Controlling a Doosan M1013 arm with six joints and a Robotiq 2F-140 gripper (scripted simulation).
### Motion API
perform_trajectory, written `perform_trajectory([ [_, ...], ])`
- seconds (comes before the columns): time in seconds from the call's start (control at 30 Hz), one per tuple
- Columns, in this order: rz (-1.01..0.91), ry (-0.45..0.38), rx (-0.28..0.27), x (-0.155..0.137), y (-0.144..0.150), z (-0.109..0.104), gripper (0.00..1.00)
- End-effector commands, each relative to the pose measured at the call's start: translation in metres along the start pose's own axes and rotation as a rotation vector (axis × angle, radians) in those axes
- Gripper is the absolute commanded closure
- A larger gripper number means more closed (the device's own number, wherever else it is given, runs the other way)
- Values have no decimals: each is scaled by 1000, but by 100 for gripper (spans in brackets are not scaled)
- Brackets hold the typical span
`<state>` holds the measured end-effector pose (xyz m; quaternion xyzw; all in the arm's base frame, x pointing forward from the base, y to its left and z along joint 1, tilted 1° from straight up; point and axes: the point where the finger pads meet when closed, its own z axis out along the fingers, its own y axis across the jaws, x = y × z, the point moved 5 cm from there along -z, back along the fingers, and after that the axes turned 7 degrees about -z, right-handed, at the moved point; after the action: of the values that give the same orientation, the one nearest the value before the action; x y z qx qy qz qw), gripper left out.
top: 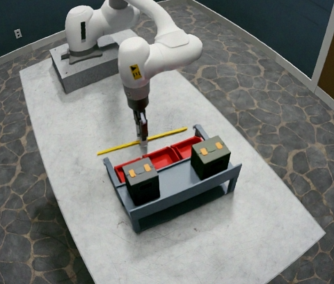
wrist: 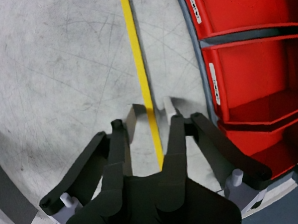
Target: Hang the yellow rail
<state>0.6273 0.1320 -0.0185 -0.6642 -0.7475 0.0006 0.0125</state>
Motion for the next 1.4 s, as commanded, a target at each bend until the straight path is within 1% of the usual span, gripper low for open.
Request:
perform_trajectory([
  [0.0, 0, 0, 0, 0, 0, 0, 63],
  [0.3, 0, 0, 0, 0, 0, 4, 63],
  [0.7, 0, 0, 0, 0, 0, 4, 63],
  [0.73, 0, 0, 0, 0, 0, 4, 90],
  [1.37, 0, 0, 0, 0, 0, 4, 90],
])
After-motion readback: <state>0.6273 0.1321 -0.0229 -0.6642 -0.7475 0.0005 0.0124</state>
